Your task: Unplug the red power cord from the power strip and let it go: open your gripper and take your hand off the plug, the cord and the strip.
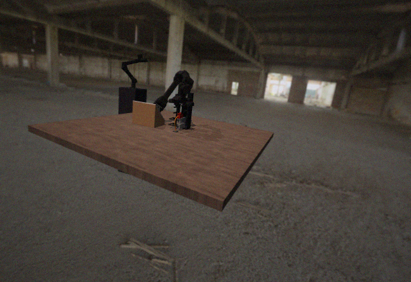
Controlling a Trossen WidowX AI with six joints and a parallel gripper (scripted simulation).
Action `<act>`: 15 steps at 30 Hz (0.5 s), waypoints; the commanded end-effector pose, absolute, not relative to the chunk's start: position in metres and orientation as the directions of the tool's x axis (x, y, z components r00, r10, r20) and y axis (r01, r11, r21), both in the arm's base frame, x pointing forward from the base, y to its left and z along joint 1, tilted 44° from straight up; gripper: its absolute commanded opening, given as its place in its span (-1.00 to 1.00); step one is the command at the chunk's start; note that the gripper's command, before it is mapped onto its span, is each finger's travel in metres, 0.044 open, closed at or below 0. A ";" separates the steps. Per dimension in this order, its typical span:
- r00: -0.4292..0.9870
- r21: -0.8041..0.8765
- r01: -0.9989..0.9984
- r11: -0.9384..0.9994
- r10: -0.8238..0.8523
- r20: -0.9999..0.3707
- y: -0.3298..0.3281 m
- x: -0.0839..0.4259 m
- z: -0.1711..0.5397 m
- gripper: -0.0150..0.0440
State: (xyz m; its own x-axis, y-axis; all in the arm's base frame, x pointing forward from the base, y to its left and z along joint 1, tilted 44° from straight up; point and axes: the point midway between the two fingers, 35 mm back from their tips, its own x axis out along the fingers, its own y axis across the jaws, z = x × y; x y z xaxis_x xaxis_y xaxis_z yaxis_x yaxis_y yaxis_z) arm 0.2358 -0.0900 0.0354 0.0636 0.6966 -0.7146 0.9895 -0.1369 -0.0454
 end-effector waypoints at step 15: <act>0.064 -0.046 0.989 -0.142 0.681 -0.730 -0.107 0.233 0.022 0.04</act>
State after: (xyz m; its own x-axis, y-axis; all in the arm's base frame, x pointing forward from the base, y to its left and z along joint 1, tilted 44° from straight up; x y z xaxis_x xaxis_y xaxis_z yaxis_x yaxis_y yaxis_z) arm 0.2332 -0.1082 0.0214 0.0638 0.6805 -0.7300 0.9887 -0.1425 -0.0465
